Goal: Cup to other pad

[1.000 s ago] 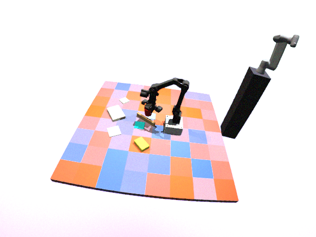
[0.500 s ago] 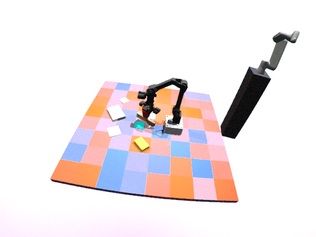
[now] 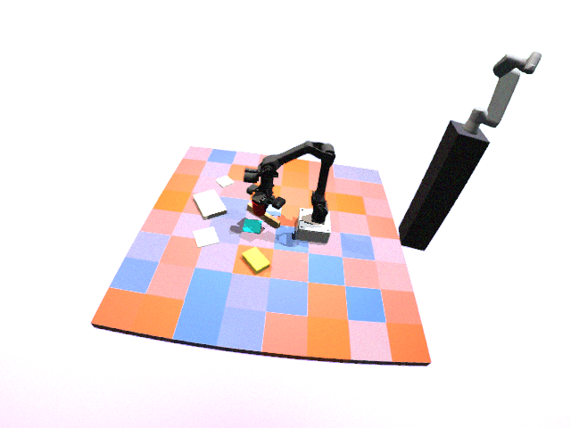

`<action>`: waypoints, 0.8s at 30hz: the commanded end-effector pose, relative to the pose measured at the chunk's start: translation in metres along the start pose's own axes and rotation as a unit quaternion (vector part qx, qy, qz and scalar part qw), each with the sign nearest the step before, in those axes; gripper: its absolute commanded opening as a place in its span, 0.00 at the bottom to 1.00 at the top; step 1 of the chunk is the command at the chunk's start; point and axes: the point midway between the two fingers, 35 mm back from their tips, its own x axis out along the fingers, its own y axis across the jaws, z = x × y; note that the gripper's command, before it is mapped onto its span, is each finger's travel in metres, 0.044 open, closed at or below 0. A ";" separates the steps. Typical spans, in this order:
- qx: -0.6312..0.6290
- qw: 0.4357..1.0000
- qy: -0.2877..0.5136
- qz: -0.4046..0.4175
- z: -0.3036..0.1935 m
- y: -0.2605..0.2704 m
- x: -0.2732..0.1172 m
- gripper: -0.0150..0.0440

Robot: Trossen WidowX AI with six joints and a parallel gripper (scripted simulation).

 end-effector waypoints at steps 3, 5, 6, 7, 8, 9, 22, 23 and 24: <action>0.002 1.000 0.001 -0.001 0.013 -0.001 -0.001 0.25; 0.002 1.000 0.001 -0.001 0.018 -0.002 -0.001 0.25; 0.002 1.000 0.001 -0.001 0.021 -0.002 -0.001 0.25; 0.002 1.000 0.001 -0.001 0.023 -0.002 -0.001 0.25; 0.002 1.000 0.001 -0.001 0.026 -0.002 -0.002 0.25; 0.002 1.000 0.001 -0.001 0.029 -0.002 -0.002 0.25; 0.002 1.000 0.000 -0.001 0.042 -0.002 0.006 0.25; 0.002 1.000 0.000 -0.001 0.042 -0.002 0.008 0.25; 0.002 1.000 0.000 -0.001 0.042 -0.003 0.009 0.25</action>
